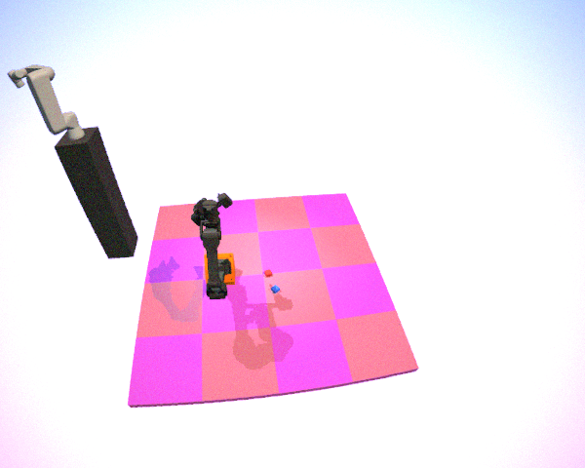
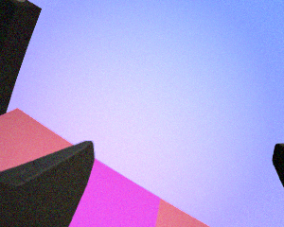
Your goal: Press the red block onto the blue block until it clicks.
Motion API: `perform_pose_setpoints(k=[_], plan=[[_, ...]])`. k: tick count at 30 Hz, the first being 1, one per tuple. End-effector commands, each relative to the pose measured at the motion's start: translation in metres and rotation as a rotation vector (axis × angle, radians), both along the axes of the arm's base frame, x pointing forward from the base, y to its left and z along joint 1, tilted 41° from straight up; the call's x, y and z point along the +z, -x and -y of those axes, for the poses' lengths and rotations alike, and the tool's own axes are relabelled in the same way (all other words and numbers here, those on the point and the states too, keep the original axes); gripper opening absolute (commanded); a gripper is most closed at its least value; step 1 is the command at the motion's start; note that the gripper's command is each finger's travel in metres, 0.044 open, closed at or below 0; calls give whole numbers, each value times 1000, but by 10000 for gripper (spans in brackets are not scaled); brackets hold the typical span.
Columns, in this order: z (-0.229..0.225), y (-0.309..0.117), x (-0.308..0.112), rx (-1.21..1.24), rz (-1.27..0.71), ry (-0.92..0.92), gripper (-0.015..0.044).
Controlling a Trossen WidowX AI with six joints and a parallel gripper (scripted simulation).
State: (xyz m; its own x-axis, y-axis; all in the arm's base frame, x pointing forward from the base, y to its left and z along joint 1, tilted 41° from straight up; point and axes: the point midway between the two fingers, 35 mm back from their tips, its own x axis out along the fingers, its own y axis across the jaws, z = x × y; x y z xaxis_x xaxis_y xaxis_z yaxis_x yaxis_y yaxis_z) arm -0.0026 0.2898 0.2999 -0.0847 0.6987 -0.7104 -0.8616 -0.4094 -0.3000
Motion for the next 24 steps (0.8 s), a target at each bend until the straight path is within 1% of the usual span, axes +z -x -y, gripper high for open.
perform_pose_setpoints(k=[1, 6, 11, 15, 18, 24], plan=[[-5, -35, -28, -171, -19, 99, 440], [3, -98, -81, -514, -53, 271, 440], [36, -159, -134, -885, -82, 444, 440], [79, -199, -174, -1189, -95, 582, 440], [118, -220, -200, -1409, -96, 685, 440], [205, -239, -244, -1819, -72, 893, 440]])
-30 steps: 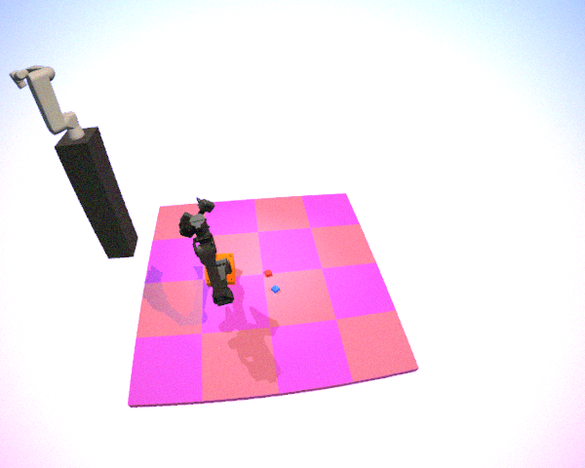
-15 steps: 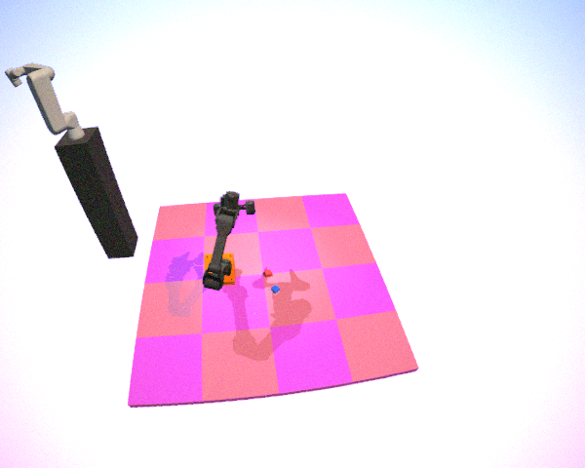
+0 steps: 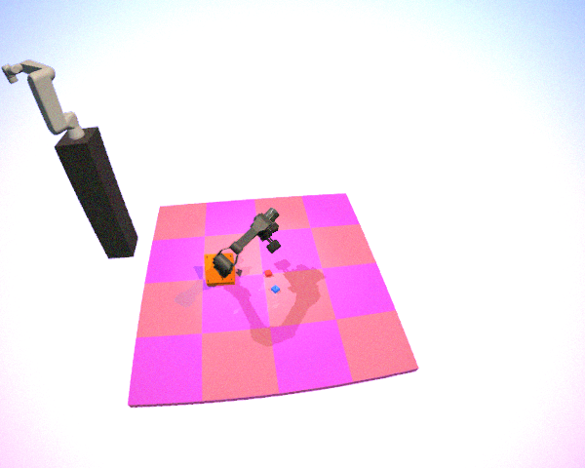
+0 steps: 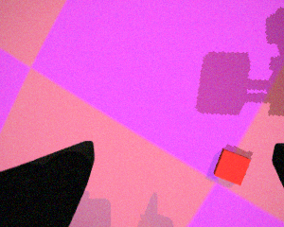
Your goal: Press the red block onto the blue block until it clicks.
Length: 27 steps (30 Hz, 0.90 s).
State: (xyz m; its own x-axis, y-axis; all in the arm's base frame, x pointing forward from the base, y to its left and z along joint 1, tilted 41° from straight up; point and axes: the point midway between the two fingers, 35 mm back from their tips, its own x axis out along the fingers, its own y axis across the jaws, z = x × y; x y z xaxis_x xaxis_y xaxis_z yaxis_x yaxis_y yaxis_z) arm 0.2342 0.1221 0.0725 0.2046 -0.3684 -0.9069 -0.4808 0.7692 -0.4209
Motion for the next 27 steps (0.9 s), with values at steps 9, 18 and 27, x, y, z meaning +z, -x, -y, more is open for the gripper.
perform_pose_setpoints(k=[9, 18, 27], plan=[[101, 5, -40, -409, -11, 279, 440], [127, 5, -70, -409, -10, 280, 440], [137, 4, -84, -409, -10, 281, 440]])
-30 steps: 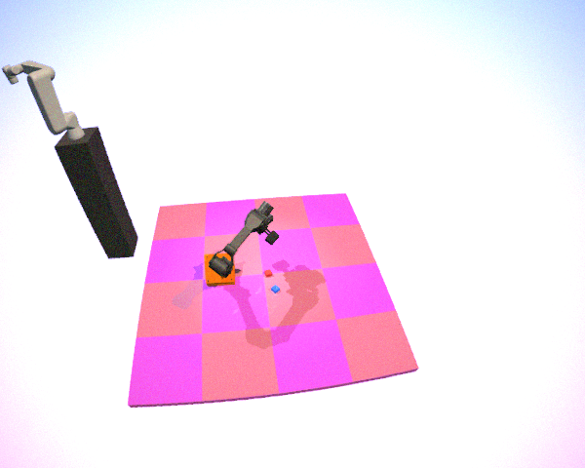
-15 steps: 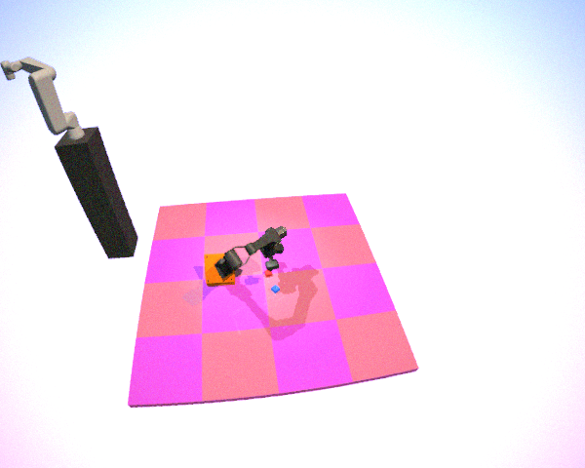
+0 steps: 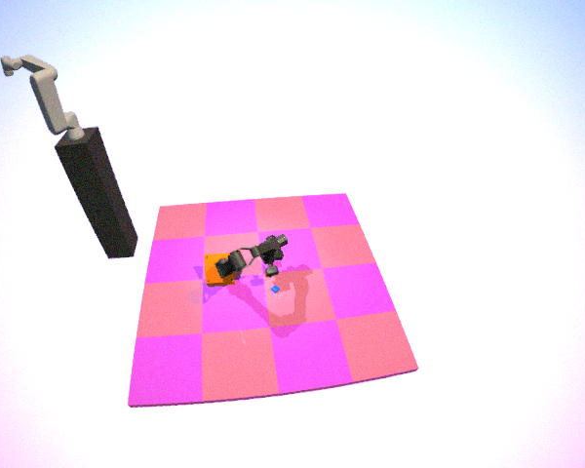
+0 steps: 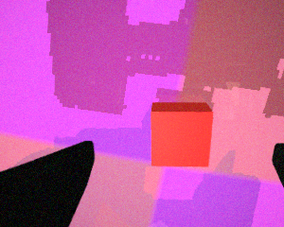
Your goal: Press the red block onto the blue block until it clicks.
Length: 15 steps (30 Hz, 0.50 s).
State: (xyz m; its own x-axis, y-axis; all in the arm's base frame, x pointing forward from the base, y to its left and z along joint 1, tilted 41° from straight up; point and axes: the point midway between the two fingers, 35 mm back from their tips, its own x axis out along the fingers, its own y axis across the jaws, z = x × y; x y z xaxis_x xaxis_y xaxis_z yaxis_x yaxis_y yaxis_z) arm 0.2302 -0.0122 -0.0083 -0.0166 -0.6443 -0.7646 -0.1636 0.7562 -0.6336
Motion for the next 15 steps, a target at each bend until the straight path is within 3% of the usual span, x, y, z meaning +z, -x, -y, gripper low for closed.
perform_pose_setpoints(k=[1, 15], plan=[[4, 0, -5, 4, -2, 3, 440], [17, 1, -20, 4, -2, 5, 440]])
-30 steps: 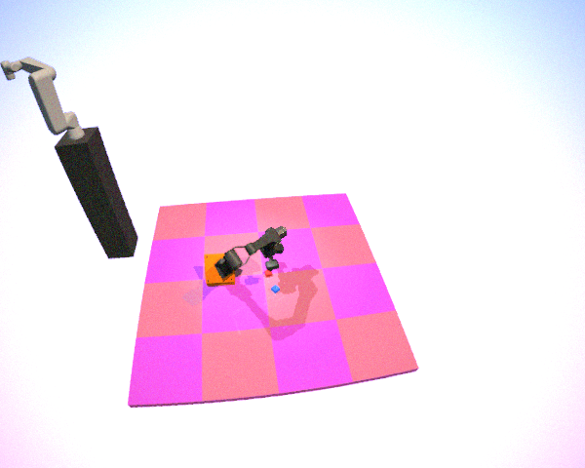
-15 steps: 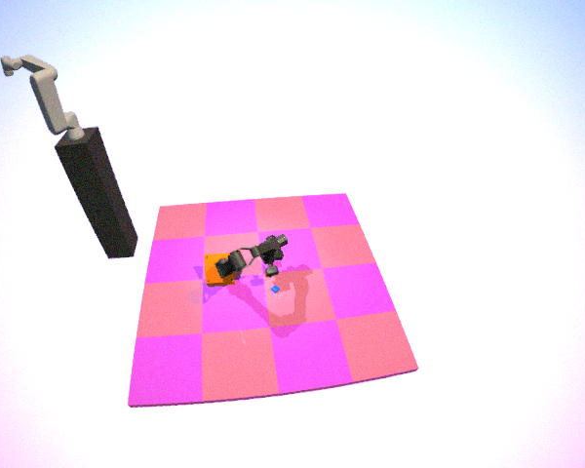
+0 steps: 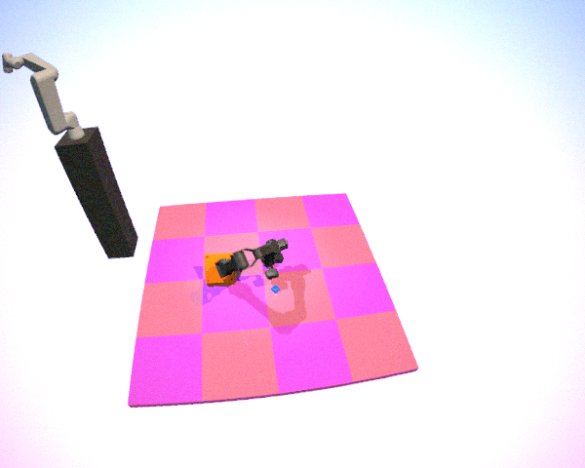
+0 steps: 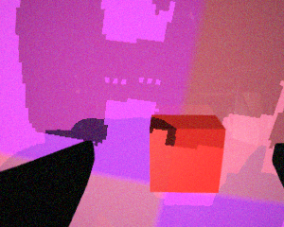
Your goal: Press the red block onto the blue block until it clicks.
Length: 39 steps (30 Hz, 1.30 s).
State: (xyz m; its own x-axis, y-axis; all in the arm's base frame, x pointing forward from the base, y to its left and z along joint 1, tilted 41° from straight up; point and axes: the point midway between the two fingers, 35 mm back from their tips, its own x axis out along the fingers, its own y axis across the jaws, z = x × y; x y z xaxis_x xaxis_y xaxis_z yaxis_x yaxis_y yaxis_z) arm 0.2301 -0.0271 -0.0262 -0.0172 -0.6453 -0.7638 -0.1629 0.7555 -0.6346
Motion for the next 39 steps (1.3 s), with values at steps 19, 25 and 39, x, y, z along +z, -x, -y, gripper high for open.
perform_pose_setpoints(k=[19, 25, 39], plan=[[2, 1, -2, 5, -2, 3, 98], [-7, -10, 6, 55, 22, 11, 0], [-40, -16, 39, 40, 14, -4, 0]])
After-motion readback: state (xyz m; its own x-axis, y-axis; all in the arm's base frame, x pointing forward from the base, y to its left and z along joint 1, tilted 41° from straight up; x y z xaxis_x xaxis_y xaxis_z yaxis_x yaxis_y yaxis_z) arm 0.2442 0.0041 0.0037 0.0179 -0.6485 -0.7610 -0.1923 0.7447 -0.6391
